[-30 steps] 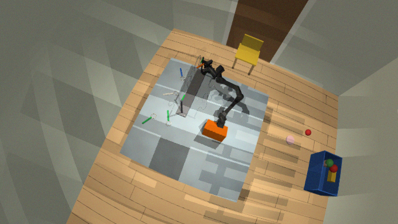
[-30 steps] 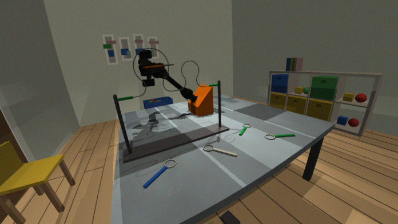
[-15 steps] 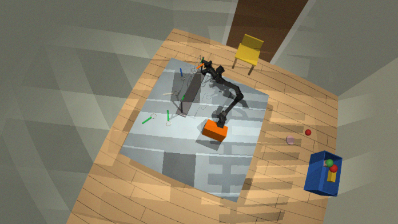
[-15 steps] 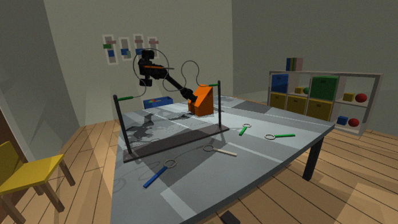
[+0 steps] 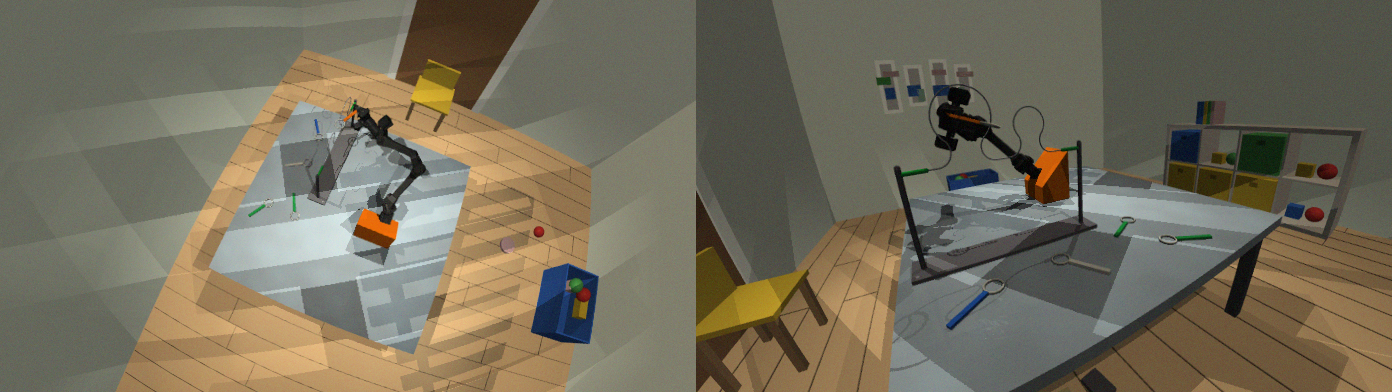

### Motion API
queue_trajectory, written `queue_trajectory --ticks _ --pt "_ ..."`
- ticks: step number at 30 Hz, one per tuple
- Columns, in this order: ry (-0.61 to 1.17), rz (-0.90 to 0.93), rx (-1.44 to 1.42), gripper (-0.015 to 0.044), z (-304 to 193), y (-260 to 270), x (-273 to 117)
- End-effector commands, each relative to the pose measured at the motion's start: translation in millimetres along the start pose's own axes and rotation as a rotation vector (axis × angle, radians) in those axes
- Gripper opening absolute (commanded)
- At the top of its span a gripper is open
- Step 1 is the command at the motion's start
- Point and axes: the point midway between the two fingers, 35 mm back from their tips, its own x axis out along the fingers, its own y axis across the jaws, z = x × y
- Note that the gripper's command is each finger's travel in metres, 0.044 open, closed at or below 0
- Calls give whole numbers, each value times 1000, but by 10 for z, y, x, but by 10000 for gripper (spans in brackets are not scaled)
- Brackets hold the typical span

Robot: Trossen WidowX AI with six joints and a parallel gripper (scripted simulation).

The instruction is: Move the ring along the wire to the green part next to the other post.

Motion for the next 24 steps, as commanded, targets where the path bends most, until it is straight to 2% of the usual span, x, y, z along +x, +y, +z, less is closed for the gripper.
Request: queue_trajectory --ticks 1,24 --pt "-5 -30 -47 -150 2 -26 1" --pt "-26 -142 -242 -150 -4 -60 5"
